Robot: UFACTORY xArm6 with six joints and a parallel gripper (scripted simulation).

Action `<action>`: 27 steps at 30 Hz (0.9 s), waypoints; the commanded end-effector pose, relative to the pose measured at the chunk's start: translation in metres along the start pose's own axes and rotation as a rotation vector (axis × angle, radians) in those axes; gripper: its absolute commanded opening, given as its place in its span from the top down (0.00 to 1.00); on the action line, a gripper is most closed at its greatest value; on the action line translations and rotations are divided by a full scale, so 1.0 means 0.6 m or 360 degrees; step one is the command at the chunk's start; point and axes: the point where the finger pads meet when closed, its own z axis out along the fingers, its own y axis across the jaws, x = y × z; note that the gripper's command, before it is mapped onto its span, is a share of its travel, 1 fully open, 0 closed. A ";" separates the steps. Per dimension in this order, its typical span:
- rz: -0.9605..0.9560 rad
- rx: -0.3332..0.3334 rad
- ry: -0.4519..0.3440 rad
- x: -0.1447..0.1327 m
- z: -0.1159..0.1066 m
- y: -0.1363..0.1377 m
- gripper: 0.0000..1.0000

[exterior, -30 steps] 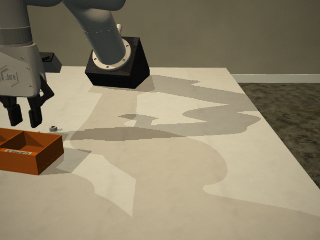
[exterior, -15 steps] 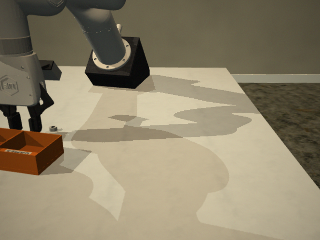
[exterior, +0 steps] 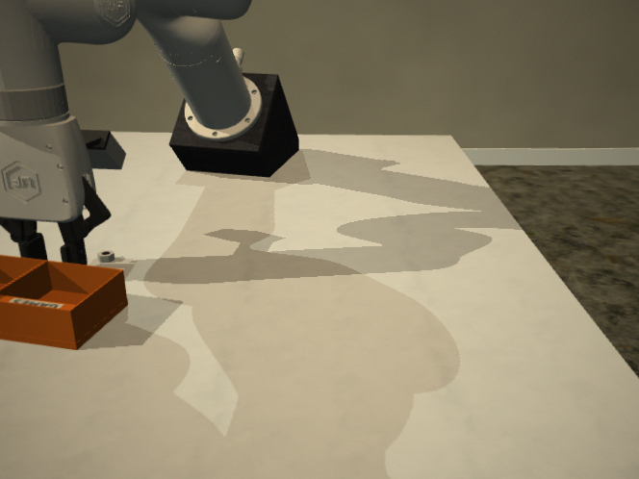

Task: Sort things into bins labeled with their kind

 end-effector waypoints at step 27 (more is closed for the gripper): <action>0.0000 0.0000 -0.0006 -0.002 0.000 0.000 1.00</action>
